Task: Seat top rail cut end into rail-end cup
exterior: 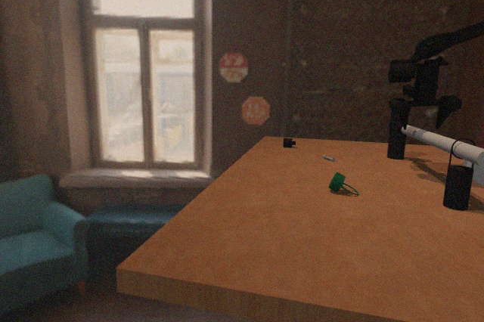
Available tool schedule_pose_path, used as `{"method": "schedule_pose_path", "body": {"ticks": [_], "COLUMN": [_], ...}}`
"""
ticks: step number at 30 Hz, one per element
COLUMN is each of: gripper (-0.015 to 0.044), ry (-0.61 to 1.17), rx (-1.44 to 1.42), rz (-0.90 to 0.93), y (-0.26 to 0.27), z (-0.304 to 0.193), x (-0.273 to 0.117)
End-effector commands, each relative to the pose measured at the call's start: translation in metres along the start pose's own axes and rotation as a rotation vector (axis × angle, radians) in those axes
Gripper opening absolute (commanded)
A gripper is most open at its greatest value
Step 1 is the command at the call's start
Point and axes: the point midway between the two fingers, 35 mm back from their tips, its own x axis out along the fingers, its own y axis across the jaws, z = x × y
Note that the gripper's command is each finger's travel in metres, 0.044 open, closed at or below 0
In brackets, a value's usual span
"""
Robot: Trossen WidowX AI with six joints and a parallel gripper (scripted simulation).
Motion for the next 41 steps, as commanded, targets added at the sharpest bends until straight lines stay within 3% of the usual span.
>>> {"method": "schedule_pose_path", "body": {"ticks": [1,7,41], "gripper": [0.044,0.044,0.044], "ry": [0.0,0.001,0.001], "rx": [0.001,0.001,0.001], "rz": [0.002,0.001,0.001], "y": [0.0,-0.004,-0.004], "z": [0.0,0.0,0.0], "x": [-0.011,-0.048,-0.048]}}
